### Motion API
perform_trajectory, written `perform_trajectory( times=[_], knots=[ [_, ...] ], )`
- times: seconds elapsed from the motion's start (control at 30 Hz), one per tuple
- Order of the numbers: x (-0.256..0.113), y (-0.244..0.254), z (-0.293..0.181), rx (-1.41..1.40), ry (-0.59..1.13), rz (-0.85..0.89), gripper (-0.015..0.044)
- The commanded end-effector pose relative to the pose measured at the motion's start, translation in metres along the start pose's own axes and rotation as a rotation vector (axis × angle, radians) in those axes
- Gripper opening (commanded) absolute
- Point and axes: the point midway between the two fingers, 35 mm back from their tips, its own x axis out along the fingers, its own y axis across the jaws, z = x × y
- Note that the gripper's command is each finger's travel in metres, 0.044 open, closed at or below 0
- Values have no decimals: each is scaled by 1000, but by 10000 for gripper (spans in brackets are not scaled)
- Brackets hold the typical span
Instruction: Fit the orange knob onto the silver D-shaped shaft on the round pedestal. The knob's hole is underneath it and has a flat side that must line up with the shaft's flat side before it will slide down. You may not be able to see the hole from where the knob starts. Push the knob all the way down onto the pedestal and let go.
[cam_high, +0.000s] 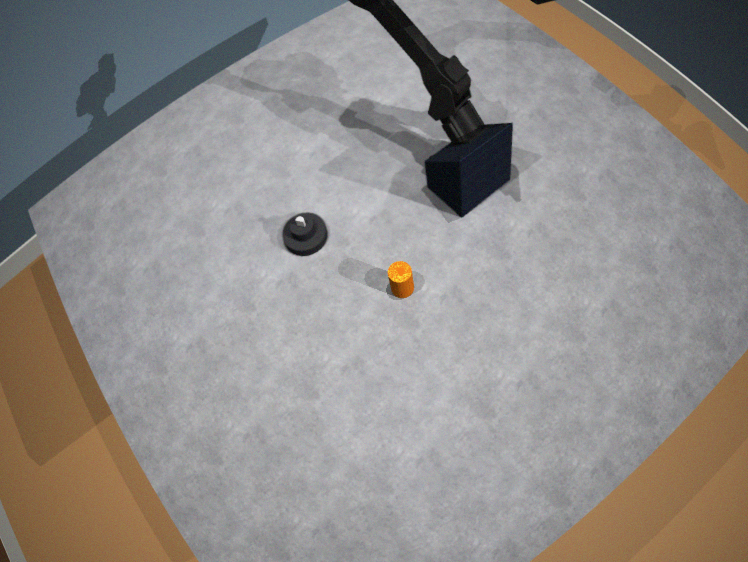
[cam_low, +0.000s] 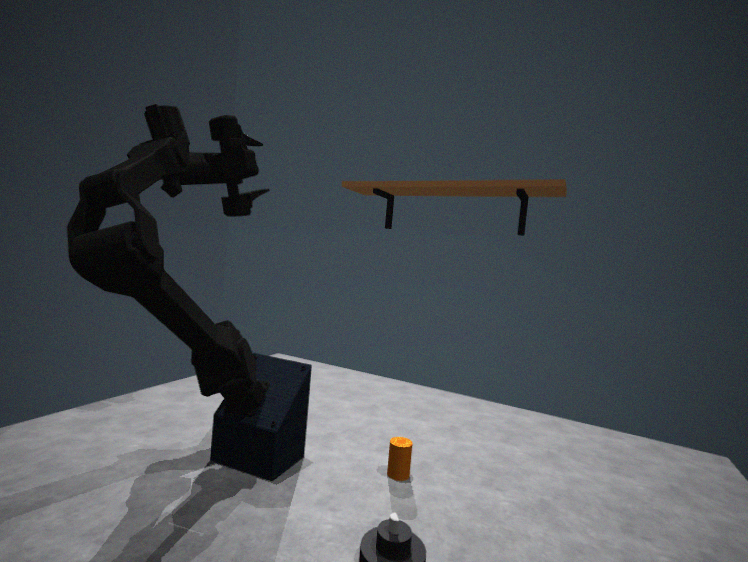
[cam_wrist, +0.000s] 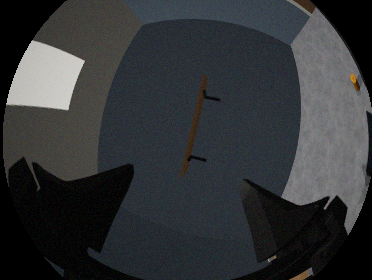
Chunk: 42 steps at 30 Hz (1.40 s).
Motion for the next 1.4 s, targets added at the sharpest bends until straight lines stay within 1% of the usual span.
perform_trajectory(
  times=[0.0, 0.13, 0.27, 0.4, 0.53, 0.67, 0.77, 0.93, 1.07, 1.23, 1.37],
  knots=[
    [47, -29, 51, -237, -143, -172, 440],
    [78, -59, 100, -408, -231, -352, 440],
    [100, -95, 146, -606, -242, -565, 440],
    [112, -139, 199, -789, -184, -814, 440],
    [113, -181, 243, -916, -67, -1028, 440],
    [107, -228, 279, -1003, 116, -1202, 440],
    [98, -255, 299, -1046, 254, -1297, 440],
    [68, -315, 337, -1109, 633, -1451, 440],
    [41, -355, 355, -1110, 940, -1476, 440],
    [4, -401, 364, -1071, 1324, -1396, 440],
    [3, -403, 364, -1068, 1345, -1388, 440]
  ],
)
